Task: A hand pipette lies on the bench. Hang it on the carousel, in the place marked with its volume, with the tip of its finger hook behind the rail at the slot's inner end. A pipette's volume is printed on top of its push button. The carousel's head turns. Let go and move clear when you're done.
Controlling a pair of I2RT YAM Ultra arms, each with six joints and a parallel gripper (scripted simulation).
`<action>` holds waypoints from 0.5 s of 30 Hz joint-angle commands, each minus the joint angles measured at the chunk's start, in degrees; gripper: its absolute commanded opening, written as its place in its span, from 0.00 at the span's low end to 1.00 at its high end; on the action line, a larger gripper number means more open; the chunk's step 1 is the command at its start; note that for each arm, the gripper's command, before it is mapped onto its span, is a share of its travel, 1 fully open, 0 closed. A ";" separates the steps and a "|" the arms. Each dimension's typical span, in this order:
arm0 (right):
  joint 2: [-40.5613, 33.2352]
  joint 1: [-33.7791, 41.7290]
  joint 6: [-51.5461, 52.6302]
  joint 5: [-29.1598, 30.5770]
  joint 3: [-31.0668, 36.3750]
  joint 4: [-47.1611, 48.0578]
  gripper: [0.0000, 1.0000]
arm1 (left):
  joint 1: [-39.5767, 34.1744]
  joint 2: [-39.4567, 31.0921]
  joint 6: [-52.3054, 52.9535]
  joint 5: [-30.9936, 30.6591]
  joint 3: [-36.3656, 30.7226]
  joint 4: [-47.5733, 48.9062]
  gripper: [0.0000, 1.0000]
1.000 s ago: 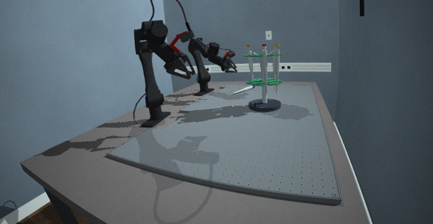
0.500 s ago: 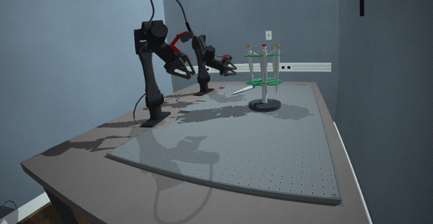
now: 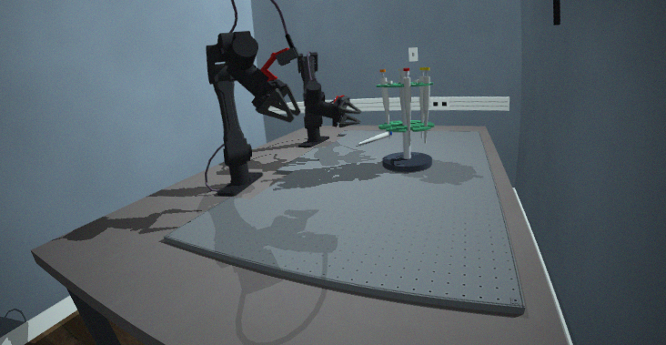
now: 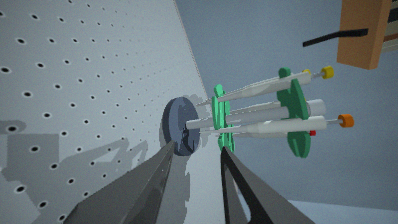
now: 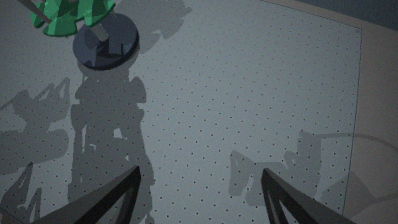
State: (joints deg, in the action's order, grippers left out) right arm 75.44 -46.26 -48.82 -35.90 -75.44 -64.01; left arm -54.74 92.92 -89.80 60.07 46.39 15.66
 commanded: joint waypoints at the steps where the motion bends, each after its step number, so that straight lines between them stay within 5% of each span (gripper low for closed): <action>1: 0.01 -0.48 -0.28 -1.21 -1.40 0.82 1.00 | -1.39 2.47 -2.90 4.39 3.23 3.02 0.49; 9: 0.01 -0.48 -0.28 -1.21 -1.40 0.82 1.00 | -6.18 18.27 -12.44 14.16 14.34 10.95 0.49; 15: 0.01 -0.48 -0.28 -1.21 -1.40 0.82 1.00 | -5.31 18.31 -12.89 15.59 17.08 9.44 0.49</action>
State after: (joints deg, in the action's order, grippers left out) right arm 75.44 -46.26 -48.82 -35.90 -75.44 -64.01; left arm -60.58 113.34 -101.43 72.38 60.82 24.23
